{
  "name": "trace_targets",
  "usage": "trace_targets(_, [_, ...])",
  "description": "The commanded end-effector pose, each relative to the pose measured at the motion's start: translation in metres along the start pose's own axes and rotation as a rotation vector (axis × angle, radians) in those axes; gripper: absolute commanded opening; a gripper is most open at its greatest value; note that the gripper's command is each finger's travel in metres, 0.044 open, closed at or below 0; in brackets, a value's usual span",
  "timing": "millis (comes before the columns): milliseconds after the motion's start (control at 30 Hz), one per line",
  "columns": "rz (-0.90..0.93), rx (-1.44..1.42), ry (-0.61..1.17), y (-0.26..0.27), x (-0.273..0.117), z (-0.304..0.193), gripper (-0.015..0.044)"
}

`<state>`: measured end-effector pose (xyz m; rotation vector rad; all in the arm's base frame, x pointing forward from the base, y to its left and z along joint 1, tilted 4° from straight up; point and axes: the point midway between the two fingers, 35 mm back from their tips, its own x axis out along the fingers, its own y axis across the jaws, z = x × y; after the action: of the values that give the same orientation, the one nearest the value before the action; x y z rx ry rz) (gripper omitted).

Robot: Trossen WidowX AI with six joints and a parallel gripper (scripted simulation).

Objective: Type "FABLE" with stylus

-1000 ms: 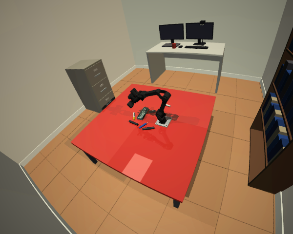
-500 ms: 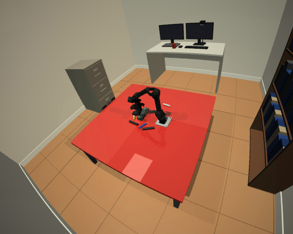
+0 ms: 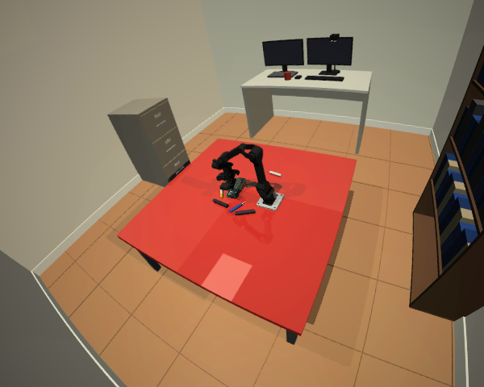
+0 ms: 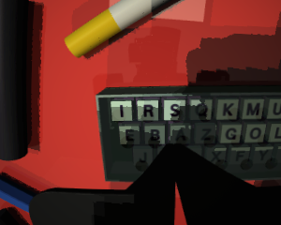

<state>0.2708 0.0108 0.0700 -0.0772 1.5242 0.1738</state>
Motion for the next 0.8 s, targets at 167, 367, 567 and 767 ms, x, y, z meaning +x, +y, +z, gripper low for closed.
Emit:
trace_targets(167, [-0.004, 0.009, 0.000, -0.049, -0.001, -0.001, 0.0000])
trace_targets(367, [-0.004, 0.009, 0.000, -0.049, -0.001, -0.001, 0.0000])
trace_targets(567, [-0.007, 0.009, 0.000, -0.087, -0.001, 0.000, 0.0000])
trace_targets(767, [-0.009, 0.009, 0.000, -0.110, -0.001, -0.002, 0.0000])
